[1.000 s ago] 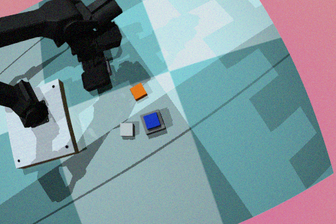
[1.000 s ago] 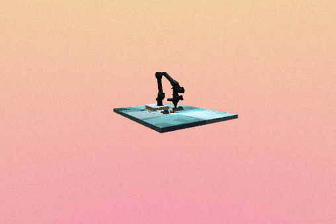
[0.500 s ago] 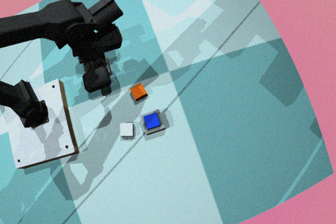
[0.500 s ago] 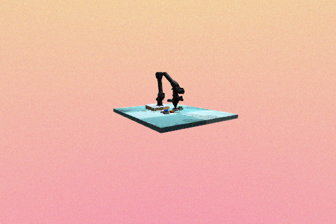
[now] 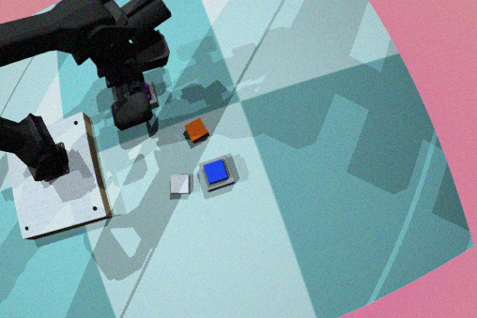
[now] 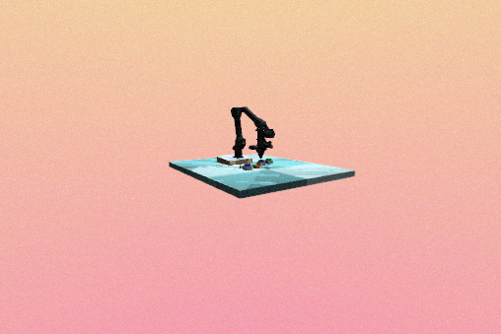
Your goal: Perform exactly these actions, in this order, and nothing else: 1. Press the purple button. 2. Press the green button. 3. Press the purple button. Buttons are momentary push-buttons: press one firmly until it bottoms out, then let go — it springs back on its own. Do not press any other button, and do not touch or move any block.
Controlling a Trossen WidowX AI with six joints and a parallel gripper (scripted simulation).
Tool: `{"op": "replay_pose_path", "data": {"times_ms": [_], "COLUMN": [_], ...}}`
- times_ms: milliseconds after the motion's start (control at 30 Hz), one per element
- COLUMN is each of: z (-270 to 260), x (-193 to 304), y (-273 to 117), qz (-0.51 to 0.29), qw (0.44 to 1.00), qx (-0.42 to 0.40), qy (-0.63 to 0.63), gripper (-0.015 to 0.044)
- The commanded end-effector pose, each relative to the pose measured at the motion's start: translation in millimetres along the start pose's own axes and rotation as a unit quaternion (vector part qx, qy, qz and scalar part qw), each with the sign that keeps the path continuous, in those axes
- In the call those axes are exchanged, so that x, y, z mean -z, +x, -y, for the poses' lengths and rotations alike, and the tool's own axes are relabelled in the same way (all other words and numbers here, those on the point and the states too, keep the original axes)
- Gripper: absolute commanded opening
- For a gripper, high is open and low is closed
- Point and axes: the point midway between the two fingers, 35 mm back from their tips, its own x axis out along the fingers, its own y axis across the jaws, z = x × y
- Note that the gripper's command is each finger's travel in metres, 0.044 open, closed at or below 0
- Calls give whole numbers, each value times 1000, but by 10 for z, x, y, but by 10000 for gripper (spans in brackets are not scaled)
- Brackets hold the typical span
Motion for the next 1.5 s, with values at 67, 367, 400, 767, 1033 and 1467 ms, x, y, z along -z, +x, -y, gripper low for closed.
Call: {"op": "replay_pose_path", "data": {"times_ms": [67,367,400,767,1033,1467], "z": [-6,-4,-4,-973,-1008,-1001], "x": [-33,-22,-22,323,317,324], "y": [-157,-756,-756,-759,-369,-53], "qz": [8,8,8,6,6,6], "qw": [1000,1000,1000,1000,1000,1000], "qx": [-1,-1,-1,-6,-6,-6], "qy": [0,0,0,0,0,0], "gripper": [20,20,20,20,20,20]}}
